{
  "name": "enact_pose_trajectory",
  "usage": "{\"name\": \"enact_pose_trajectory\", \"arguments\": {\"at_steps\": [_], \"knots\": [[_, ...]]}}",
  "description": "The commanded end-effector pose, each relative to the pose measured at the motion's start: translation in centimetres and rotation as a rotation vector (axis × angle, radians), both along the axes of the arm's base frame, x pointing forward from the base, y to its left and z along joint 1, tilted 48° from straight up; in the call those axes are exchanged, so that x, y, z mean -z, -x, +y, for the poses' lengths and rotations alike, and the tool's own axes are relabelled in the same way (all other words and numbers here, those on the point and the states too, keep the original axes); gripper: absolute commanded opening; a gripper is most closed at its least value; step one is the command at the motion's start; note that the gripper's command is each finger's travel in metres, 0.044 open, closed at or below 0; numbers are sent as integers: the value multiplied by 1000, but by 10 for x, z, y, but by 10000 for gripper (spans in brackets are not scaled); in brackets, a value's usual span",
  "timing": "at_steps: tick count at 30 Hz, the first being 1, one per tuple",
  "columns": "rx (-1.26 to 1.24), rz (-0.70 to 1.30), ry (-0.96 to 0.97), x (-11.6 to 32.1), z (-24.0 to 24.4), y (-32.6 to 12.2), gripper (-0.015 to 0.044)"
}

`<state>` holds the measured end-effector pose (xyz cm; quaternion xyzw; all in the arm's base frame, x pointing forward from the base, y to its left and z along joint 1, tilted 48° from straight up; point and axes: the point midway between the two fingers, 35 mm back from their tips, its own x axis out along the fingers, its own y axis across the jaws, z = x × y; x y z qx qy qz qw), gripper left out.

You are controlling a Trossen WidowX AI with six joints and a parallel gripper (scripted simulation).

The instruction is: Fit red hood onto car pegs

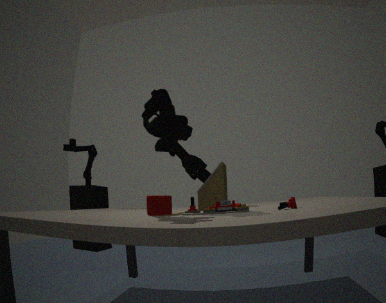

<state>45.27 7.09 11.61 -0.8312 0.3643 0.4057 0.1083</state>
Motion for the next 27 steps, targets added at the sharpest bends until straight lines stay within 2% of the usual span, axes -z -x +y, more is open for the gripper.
{"name": "enact_pose_trajectory", "arguments": {"at_steps": [1,10,27], "knots": [[-3,127,108,14,-31,3,0],[-34,463,307,40,-98,21,0],[-34,469,312,70,-133,17,0]]}}
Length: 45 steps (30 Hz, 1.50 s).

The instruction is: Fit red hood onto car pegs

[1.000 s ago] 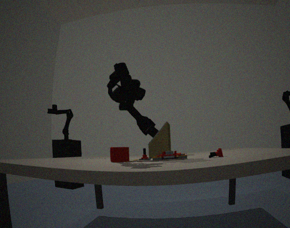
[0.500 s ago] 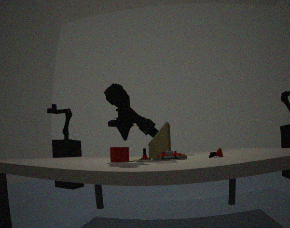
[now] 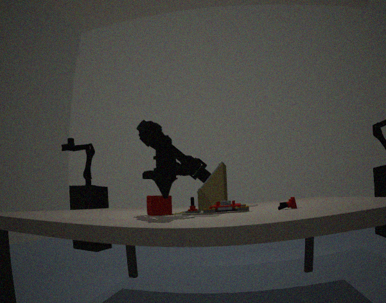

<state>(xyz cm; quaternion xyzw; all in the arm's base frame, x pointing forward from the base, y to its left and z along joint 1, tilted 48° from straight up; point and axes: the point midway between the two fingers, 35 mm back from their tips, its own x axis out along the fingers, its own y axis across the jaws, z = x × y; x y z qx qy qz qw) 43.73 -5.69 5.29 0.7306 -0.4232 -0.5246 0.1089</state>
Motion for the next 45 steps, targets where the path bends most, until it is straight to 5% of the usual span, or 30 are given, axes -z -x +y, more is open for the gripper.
{"name": "enact_pose_trajectory", "arguments": {"at_steps": [1,45], "knots": [[-3,14,8,7,-5,2,0],[-3,14,7,-14,-26,16,0]]}}
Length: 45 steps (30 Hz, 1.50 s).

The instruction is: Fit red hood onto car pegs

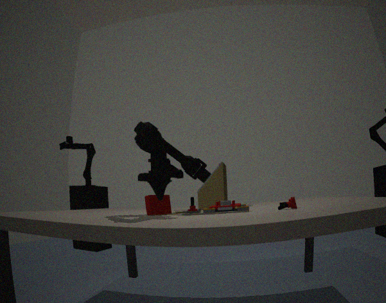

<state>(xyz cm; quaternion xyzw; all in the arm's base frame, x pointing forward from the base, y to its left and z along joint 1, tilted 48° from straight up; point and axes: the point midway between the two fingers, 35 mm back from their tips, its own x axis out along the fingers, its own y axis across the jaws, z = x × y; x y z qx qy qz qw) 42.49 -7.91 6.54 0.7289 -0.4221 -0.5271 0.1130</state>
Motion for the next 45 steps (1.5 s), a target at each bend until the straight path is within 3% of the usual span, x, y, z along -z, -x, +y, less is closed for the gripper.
{"name": "enact_pose_trajectory", "arguments": {"at_steps": [1,30,45], "knots": [[1,5,4,-2,-4,4,0],[1,6,5,-16,-18,15,0],[-13,3,1,-63,42,17,0]]}}
